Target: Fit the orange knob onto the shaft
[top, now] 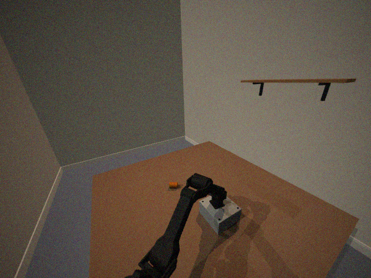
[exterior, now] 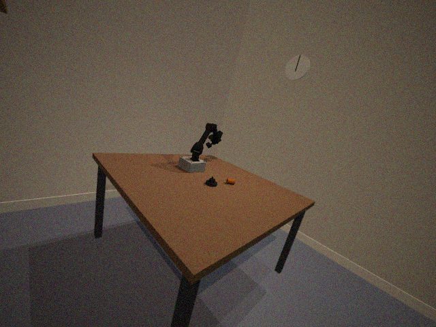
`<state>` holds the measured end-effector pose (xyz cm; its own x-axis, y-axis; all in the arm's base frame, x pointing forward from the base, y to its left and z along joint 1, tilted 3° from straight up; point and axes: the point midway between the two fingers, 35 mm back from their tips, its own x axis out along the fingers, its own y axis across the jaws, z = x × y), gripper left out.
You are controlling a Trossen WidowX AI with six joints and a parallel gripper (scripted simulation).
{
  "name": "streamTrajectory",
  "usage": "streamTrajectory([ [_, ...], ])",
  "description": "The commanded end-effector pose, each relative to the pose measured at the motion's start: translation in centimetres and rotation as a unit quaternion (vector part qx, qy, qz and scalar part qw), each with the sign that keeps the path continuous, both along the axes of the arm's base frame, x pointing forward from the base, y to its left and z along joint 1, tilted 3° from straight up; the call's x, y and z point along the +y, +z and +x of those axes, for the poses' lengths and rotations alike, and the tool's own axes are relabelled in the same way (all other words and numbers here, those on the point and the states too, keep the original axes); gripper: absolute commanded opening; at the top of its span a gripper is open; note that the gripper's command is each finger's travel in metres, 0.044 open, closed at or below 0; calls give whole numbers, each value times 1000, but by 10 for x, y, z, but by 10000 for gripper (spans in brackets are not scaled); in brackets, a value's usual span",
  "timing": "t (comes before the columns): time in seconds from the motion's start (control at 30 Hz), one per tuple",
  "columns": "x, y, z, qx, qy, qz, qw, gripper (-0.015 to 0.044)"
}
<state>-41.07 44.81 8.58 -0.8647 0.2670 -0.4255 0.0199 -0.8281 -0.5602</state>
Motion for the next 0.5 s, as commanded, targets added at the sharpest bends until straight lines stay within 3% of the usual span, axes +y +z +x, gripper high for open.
streamTrajectory([
  [0.0, 36, -8, 66, -37, -90, -32, 995, 440],
  [0.2, 75, -20, 174, -77, -220, -89, 968, 440],
  [0.47, 85, -22, 328, -100, -378, -170, 904, 440],
])
